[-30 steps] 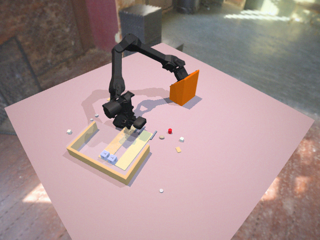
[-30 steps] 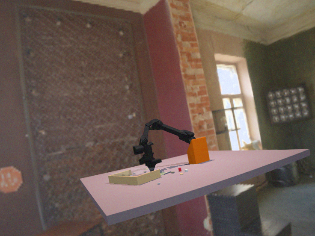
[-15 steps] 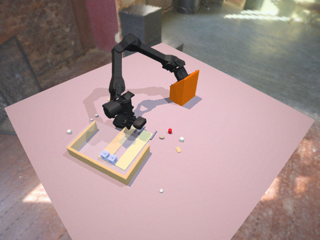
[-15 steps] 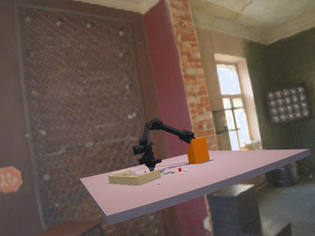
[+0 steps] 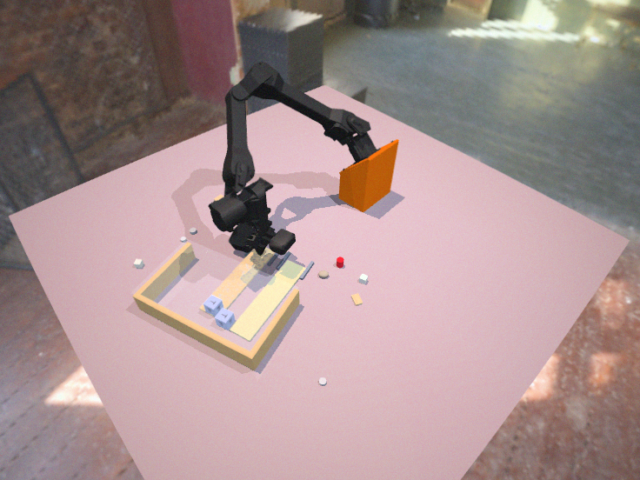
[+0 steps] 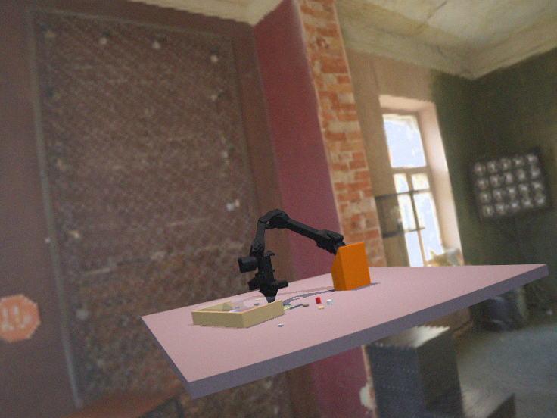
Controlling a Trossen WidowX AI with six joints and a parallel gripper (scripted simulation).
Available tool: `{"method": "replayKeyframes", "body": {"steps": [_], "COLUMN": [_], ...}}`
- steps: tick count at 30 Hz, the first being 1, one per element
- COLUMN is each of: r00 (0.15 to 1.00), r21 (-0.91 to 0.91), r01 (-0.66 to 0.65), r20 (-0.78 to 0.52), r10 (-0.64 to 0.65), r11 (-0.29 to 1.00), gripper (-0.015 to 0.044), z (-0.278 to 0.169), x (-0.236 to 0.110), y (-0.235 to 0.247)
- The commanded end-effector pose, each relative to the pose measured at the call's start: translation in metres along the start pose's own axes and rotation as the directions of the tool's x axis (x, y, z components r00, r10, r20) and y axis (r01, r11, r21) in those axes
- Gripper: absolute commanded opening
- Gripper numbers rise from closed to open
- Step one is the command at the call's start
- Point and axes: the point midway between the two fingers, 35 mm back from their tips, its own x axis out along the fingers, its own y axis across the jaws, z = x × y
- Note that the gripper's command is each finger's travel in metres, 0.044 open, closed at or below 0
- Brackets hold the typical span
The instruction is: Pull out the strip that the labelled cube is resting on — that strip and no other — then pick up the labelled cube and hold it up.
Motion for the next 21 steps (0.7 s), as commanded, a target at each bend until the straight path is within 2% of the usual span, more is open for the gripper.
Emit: {"method": "replayKeyframes", "body": {"steps": [1, 21], "r00": [1.0, 1.0], "r21": [-0.008, -0.01], "r01": [0.001, 0.001], "r20": [-0.011, -0.012], "r10": [-0.001, -0.001], "r11": [1.0, 1.0], "gripper": [0.0, 0.0], "z": [-0.01, -0.041], "x": [0.003, 0.004], "y": [0.001, 0.0]}}
